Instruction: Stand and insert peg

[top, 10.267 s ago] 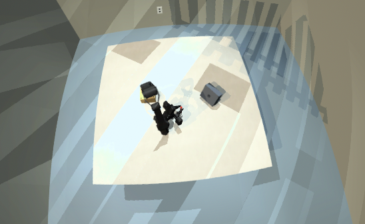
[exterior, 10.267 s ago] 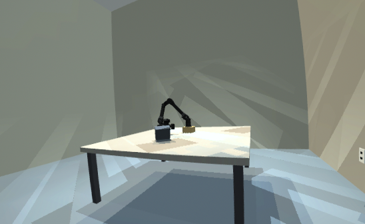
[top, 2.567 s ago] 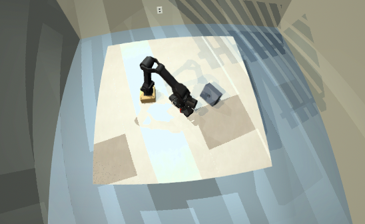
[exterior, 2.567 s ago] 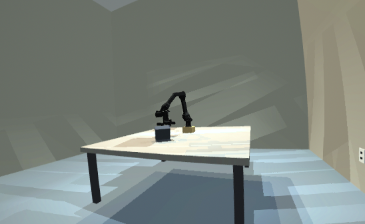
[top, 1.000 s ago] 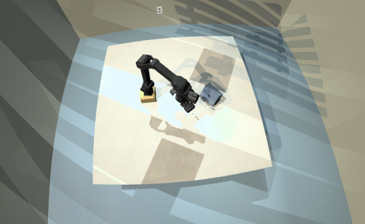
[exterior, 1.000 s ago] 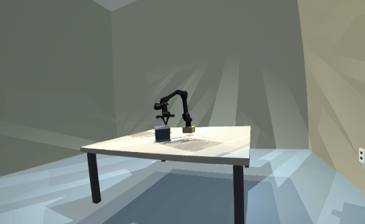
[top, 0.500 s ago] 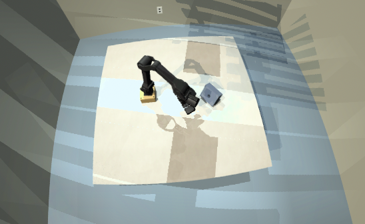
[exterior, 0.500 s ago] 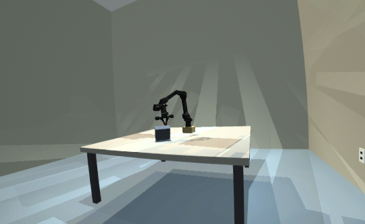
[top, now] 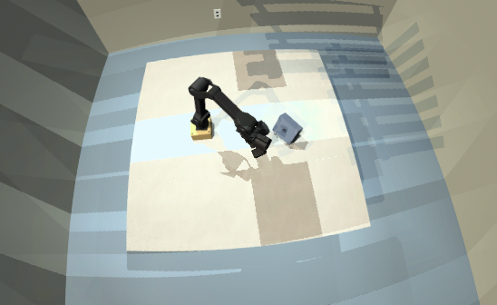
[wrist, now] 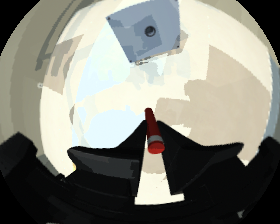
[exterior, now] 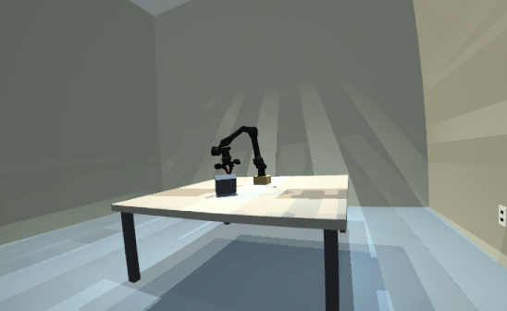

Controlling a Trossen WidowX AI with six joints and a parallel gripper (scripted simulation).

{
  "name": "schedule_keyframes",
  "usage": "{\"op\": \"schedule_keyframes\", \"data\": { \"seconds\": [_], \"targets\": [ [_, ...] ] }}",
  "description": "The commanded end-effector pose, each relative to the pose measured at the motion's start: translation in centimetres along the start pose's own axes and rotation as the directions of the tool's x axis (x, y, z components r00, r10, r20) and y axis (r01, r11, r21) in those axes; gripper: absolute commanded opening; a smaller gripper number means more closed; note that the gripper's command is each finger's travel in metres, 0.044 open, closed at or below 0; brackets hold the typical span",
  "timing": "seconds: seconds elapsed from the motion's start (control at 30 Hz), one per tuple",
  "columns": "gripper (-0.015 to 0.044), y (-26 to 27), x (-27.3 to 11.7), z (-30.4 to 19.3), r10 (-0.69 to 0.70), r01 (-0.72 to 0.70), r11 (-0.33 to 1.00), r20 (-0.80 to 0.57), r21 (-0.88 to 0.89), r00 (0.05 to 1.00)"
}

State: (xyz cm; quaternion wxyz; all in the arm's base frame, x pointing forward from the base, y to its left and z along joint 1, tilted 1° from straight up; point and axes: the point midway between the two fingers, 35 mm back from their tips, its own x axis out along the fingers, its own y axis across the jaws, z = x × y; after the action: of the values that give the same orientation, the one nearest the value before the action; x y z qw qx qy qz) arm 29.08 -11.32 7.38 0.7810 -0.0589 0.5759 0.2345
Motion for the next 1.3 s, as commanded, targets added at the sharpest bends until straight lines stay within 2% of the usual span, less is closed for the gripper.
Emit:
{"op": "schedule_keyframes", "data": {
  "seconds": [0.0,1.27],
  "targets": [
    [0.0,-0.2,0.3,0.3,0.022,-0.024,0.999,0.042,0.044,0.999],
    [0.0,-1.9,0.9,3.0,0.146,-0.279,0.908,0.388,0.314,0.91]
  ]
}}
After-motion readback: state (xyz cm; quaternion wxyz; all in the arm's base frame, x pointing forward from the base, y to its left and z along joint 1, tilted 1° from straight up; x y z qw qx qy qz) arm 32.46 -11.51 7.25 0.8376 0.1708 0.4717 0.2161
